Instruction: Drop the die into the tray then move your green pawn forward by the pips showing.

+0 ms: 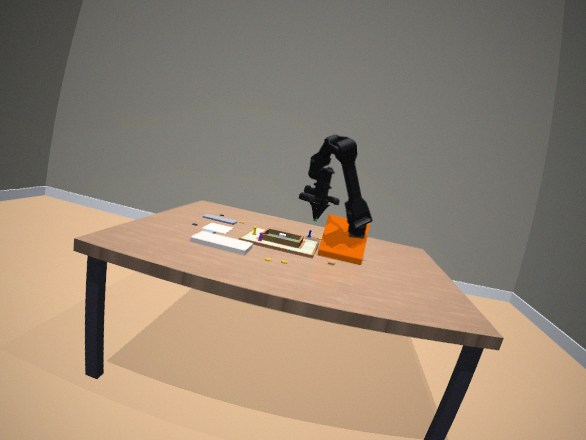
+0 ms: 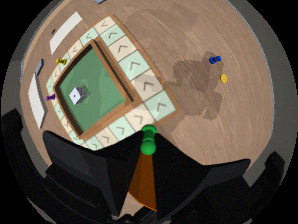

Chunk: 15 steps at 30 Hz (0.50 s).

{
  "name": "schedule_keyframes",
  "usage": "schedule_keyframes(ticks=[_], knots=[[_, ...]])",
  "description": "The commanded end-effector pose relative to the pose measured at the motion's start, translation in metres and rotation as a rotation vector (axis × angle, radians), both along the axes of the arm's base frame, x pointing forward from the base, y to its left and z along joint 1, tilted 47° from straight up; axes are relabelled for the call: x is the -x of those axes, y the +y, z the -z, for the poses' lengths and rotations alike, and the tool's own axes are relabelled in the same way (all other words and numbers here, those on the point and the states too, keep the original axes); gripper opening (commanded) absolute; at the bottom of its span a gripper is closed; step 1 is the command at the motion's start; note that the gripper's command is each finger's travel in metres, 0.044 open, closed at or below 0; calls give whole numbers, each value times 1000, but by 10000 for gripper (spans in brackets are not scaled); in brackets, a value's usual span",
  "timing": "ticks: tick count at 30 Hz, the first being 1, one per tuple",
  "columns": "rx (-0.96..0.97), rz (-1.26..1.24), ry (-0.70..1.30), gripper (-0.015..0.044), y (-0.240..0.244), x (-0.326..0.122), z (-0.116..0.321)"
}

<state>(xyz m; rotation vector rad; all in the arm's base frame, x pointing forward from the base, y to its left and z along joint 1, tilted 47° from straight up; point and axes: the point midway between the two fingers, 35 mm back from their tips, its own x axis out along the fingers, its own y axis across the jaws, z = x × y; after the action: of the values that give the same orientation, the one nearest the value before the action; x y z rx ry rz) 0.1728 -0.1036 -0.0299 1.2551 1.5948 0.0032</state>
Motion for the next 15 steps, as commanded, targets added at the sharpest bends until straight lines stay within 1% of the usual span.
schedule_keyframes(ticks=[1, 5, 10, 15], knots=[[-9, 3, 5, 0, 9, 0, 25], [-10, 3, 4, 0, 16, 0, 44], [-10, 3, 4, 0, 17, 0, 45], [-10, 3, 4, 0, 28, -2, 56]])
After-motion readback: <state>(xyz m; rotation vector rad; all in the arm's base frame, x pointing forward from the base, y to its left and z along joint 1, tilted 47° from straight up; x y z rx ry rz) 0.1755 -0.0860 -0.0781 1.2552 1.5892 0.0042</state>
